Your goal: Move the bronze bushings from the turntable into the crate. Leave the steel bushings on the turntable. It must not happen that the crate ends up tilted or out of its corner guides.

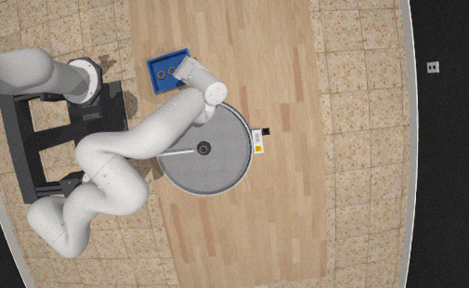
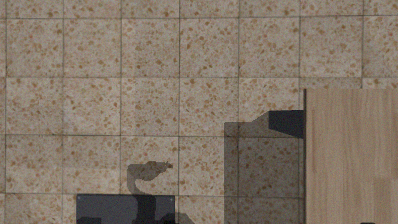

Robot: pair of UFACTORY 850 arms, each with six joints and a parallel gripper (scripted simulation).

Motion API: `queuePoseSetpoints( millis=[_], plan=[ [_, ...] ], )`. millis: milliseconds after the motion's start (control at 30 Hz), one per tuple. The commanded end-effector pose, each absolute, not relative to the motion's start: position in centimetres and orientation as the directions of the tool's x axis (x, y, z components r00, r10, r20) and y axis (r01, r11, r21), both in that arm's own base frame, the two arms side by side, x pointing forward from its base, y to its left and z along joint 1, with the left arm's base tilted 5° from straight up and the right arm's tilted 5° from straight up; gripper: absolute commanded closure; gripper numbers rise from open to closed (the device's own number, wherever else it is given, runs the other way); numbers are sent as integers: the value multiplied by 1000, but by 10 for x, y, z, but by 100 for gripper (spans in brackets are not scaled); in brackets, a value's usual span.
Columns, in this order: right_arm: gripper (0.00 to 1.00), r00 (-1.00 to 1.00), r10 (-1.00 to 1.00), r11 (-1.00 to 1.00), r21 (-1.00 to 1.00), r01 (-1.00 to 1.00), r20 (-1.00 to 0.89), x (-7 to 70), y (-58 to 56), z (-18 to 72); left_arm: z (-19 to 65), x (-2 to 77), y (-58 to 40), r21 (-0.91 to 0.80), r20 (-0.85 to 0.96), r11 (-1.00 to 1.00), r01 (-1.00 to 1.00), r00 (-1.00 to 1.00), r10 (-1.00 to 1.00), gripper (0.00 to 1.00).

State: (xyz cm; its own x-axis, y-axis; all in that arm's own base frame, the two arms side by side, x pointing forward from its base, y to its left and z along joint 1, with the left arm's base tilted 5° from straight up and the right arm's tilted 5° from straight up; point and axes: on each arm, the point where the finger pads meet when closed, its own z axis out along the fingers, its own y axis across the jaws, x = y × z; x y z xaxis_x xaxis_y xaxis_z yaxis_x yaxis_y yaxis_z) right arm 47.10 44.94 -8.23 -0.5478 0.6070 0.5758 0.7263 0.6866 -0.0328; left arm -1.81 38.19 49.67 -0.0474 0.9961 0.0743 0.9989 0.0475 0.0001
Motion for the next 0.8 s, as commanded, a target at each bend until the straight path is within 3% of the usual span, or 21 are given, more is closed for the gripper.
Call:
queuePoseSetpoints(
  millis=[0, 767],
  plan=[
    [100, -549, 606, 687, -31, 726, 576, 472, 450, -82, 498, -18, 382, 0, 77, 48, 999, -47, 996, 0],
    [100, -549, 606, 687, -31, 726, 576, 472, 450, -86, 498, -18, 382, 0, 77, 48, 999, -47, 996, 0]
  ],
)
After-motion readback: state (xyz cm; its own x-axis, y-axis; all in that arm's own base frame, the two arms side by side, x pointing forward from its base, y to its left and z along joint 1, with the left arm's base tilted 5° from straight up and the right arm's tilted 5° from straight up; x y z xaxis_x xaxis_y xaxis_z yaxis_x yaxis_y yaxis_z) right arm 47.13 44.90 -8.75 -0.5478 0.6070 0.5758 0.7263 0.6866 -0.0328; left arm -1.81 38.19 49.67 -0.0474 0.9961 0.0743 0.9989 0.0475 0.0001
